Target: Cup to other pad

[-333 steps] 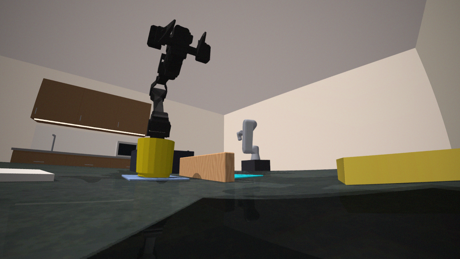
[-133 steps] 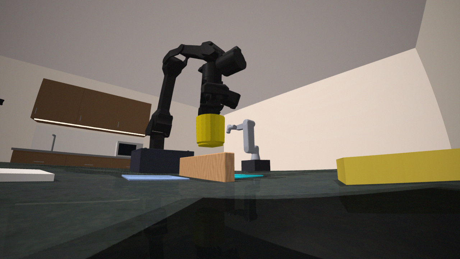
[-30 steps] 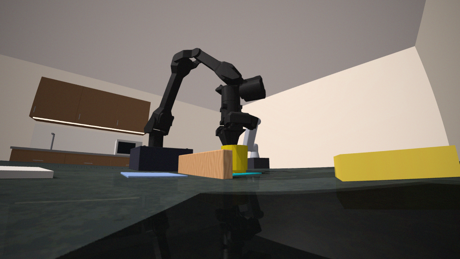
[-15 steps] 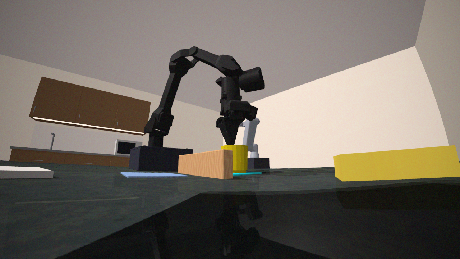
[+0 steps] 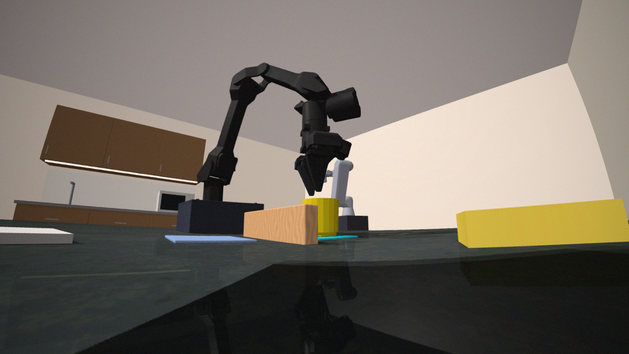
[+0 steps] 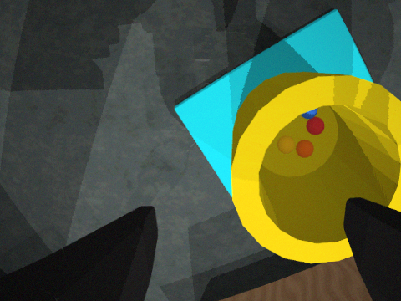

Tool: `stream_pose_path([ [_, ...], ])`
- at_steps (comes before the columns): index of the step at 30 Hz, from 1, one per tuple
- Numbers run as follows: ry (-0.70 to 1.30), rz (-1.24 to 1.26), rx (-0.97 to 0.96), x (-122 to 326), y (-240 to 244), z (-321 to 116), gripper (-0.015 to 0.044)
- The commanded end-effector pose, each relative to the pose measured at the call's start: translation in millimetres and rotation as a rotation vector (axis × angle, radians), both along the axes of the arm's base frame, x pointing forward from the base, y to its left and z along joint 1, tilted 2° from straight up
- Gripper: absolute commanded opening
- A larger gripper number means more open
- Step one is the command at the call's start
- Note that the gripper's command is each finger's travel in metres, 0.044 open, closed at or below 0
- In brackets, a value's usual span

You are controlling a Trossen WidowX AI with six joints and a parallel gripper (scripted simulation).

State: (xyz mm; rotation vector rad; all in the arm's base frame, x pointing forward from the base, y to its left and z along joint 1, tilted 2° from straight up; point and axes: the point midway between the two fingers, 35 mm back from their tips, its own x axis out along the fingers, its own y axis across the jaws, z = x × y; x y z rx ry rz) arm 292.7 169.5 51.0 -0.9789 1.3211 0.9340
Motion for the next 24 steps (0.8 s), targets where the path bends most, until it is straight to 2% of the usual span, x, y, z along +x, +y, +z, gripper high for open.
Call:
stream_pose_path([
  [1,0.0,0.0,0.0,0,0,0,0.0383],
  [3,0.0,0.0,0.0,0,0,4,0.0435],
  [4,-0.001,0.0,0.0,0,0,6,0.044],
  [17,-0.006,-0.005,-0.001,-4,1,62,0.044],
  [24,-0.003,0.0,0.002,-5,1,60,0.044],
])
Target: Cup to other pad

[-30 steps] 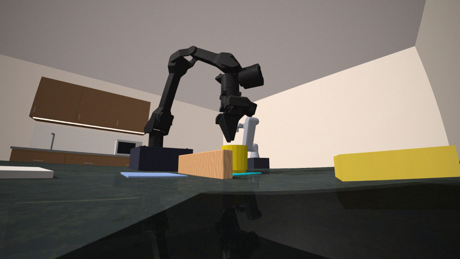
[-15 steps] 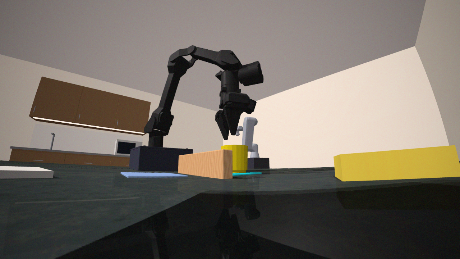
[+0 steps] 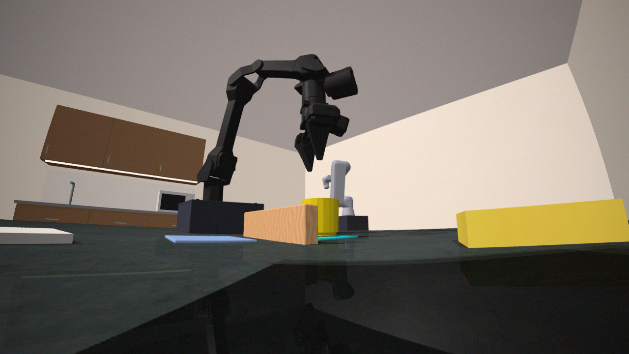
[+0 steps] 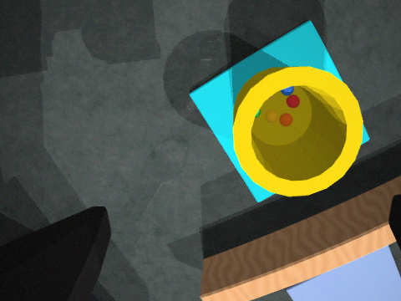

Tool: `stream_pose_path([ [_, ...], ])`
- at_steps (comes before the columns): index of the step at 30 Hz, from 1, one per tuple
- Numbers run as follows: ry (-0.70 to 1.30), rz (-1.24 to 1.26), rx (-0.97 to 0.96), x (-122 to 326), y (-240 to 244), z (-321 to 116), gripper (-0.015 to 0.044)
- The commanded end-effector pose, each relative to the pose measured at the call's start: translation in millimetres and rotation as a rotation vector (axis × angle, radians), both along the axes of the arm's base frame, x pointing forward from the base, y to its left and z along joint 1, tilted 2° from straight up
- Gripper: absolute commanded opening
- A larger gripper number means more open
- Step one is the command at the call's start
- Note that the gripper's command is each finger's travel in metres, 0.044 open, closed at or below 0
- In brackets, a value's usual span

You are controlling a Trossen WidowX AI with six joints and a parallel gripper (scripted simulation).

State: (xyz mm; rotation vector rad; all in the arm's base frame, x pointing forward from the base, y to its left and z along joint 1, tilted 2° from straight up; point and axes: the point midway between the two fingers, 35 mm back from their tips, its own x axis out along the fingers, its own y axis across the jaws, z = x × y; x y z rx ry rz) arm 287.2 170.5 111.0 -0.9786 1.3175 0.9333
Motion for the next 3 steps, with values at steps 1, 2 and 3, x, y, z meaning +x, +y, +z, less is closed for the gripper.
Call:
stream_pose_path([
  [1,0.0,0.0,0.0,0.0,0.0,-0.5,0.044],
  [2,0.0,0.0,0.0,0.0,0.0,-0.5,0.044],
  [3,0.0,0.0,0.0,0.0,0.0,-0.5,0.044],
])
